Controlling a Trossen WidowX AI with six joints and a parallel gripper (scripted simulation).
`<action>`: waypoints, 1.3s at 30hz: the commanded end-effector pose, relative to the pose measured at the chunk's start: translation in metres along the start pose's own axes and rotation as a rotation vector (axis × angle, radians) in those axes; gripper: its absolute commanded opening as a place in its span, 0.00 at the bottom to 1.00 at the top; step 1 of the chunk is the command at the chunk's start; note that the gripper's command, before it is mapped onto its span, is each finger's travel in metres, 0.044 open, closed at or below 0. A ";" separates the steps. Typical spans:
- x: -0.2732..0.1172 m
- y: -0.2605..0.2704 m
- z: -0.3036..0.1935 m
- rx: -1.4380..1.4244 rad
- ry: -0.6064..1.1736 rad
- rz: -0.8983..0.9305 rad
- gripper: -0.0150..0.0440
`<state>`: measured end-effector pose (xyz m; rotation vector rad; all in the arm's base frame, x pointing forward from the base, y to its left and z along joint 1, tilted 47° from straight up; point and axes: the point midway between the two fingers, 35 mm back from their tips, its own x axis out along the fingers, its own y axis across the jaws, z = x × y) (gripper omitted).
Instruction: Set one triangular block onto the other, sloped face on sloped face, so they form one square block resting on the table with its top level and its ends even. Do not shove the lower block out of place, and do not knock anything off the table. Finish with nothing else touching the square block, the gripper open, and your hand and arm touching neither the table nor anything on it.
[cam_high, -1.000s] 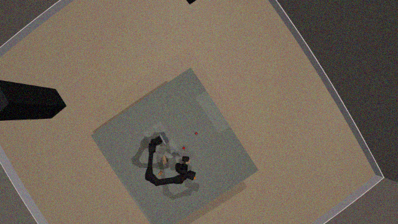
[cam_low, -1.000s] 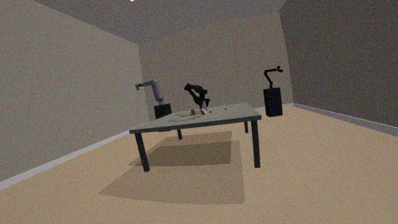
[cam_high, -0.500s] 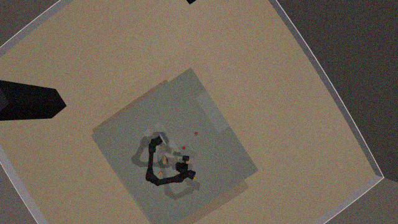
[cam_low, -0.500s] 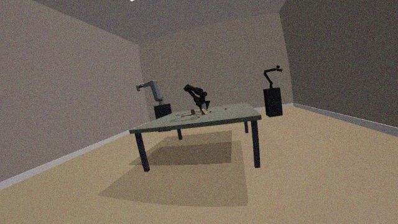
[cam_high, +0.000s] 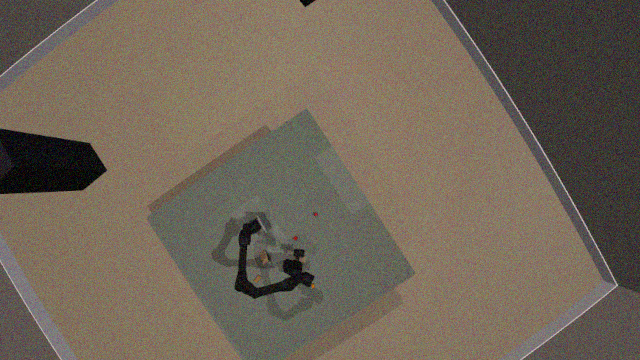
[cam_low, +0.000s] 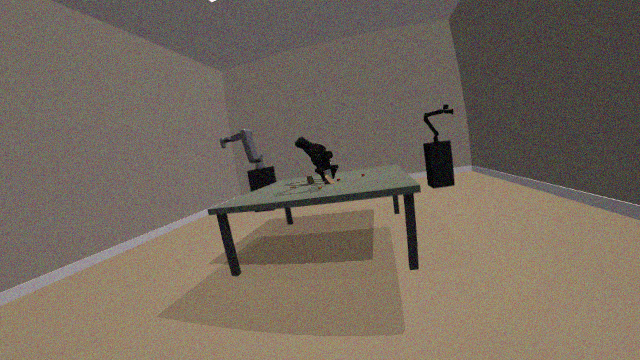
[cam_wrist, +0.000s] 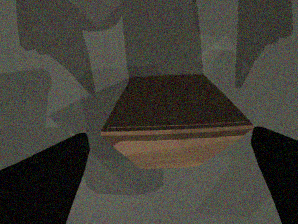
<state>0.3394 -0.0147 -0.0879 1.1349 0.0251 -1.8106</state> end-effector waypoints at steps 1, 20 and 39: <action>0.007 0.000 0.002 -0.005 -0.006 0.003 1.00; 0.022 0.000 0.004 -0.003 -0.009 0.005 0.64; -0.006 0.000 0.004 0.000 -0.007 0.003 0.25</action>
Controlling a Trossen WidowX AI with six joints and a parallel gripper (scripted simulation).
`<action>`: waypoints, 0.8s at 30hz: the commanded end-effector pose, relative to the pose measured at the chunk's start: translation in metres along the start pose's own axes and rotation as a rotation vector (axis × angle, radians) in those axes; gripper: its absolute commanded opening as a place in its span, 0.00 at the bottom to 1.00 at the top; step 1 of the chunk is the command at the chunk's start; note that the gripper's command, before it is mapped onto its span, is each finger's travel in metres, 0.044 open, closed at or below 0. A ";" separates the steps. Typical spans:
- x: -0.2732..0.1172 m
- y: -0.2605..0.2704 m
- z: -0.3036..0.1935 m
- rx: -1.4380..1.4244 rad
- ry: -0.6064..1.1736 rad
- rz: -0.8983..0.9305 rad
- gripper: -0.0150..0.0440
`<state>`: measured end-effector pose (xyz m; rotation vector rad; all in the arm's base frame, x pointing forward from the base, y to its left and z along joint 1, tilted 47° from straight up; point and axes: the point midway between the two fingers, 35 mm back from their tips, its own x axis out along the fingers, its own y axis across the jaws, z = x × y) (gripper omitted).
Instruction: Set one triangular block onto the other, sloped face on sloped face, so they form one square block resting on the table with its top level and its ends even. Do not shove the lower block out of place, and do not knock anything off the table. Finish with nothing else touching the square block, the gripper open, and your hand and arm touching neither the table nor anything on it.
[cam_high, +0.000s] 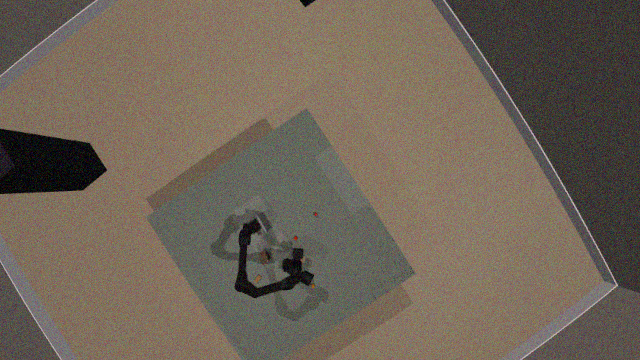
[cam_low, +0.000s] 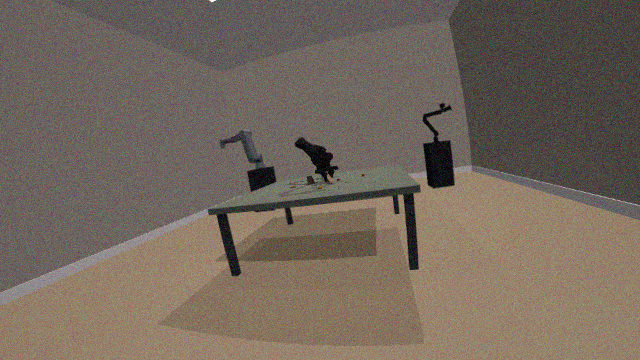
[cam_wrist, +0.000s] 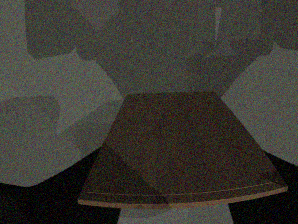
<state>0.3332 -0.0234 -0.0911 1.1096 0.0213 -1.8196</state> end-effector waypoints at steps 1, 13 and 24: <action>-0.017 0.001 -0.002 0.010 0.014 0.002 0.25; -0.016 0.002 -0.003 -0.020 0.014 0.009 0.25; -0.016 0.002 -0.003 -0.270 0.014 0.010 0.25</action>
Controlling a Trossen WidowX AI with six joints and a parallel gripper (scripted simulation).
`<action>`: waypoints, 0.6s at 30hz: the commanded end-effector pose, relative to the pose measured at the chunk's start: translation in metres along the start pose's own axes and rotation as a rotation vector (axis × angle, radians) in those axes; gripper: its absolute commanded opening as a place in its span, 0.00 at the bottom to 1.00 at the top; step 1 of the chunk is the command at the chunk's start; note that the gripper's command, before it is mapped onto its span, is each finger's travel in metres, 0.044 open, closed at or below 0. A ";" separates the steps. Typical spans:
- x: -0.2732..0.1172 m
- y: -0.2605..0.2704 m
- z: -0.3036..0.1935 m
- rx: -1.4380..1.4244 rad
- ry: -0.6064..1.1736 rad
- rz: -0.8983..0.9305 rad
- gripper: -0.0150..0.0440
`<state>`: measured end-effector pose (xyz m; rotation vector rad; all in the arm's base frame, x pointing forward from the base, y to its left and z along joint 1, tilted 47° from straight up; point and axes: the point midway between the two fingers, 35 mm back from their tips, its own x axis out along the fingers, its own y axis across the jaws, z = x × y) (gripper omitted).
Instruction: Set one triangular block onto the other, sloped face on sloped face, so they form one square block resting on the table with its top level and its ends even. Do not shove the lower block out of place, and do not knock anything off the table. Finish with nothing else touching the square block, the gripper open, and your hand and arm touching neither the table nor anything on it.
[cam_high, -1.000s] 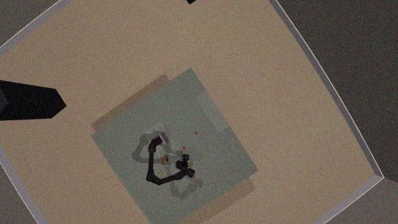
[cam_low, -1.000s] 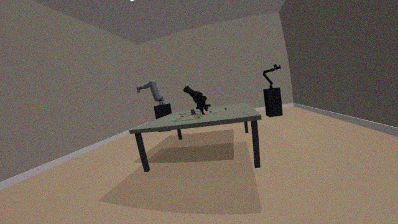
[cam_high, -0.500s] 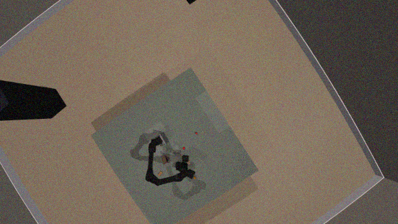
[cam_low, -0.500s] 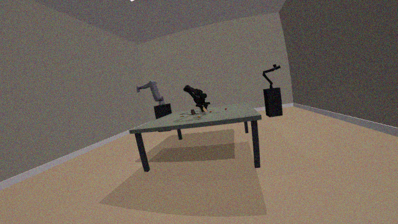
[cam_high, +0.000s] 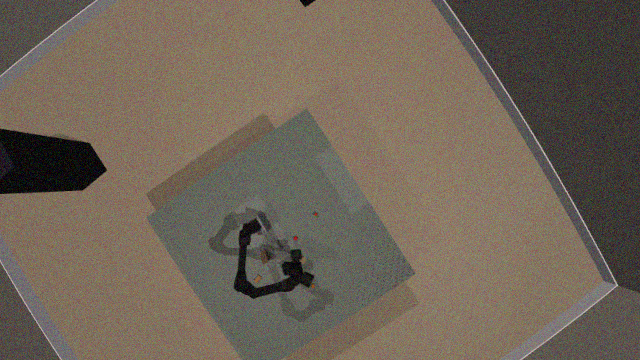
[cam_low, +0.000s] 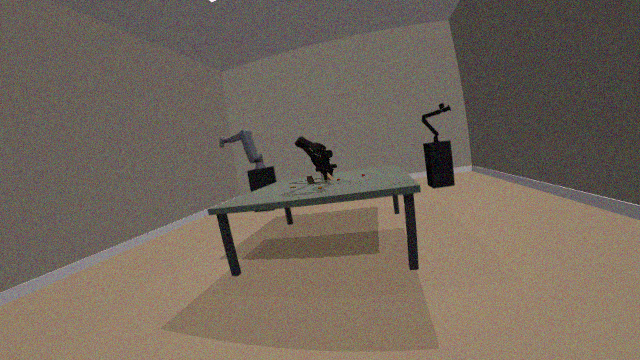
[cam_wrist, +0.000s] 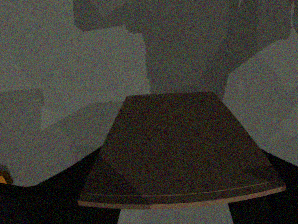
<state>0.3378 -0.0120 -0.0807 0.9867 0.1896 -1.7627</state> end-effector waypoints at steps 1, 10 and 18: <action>0.000 0.000 0.000 -0.116 0.002 0.000 0.25; 0.000 0.000 0.000 -0.384 0.004 0.000 0.25; 0.000 0.000 0.000 -0.564 0.004 0.000 0.25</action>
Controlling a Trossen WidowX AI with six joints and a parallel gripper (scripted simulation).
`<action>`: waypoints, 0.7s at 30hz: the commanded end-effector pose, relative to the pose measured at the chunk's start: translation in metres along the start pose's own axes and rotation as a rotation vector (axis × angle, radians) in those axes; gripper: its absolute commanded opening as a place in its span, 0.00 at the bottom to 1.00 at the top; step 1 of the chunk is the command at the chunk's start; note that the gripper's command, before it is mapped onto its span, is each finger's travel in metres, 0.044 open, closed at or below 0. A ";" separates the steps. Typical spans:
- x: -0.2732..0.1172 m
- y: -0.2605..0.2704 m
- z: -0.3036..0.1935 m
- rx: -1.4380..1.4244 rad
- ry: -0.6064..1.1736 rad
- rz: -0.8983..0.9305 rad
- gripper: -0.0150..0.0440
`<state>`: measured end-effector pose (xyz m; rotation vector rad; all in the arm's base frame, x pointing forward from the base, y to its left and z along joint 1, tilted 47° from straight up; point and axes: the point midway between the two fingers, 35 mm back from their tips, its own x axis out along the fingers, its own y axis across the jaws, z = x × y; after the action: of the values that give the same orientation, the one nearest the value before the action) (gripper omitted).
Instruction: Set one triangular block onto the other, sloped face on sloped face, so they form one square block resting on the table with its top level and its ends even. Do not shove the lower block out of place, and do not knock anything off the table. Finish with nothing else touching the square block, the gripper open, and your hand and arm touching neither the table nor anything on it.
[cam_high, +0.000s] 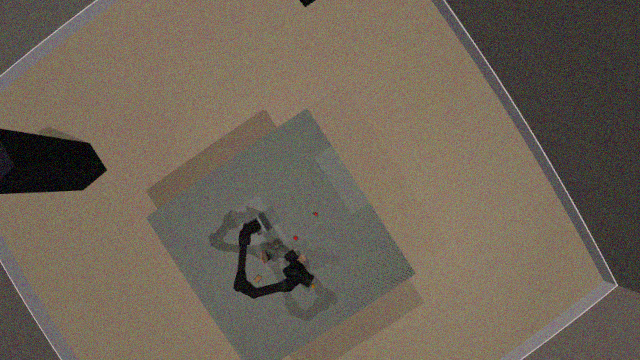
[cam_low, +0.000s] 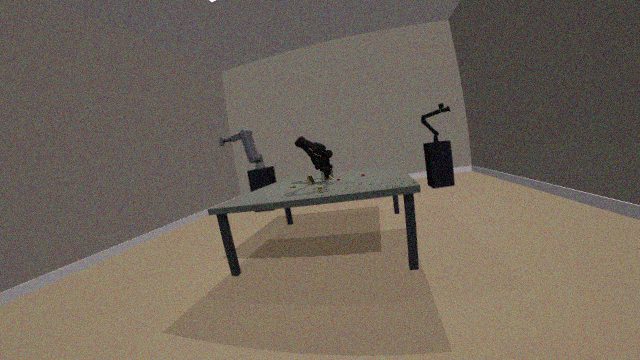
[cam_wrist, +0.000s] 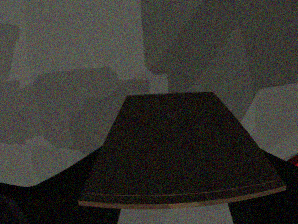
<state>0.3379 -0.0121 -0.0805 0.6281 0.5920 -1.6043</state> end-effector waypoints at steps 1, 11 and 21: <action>0.000 0.000 0.000 -0.098 0.004 0.000 0.25; 0.000 0.000 0.000 -0.138 0.004 0.000 0.25; 0.000 0.000 0.000 -0.138 0.004 0.000 0.25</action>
<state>0.3381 -0.0121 -0.0805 0.5295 0.6931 -1.5500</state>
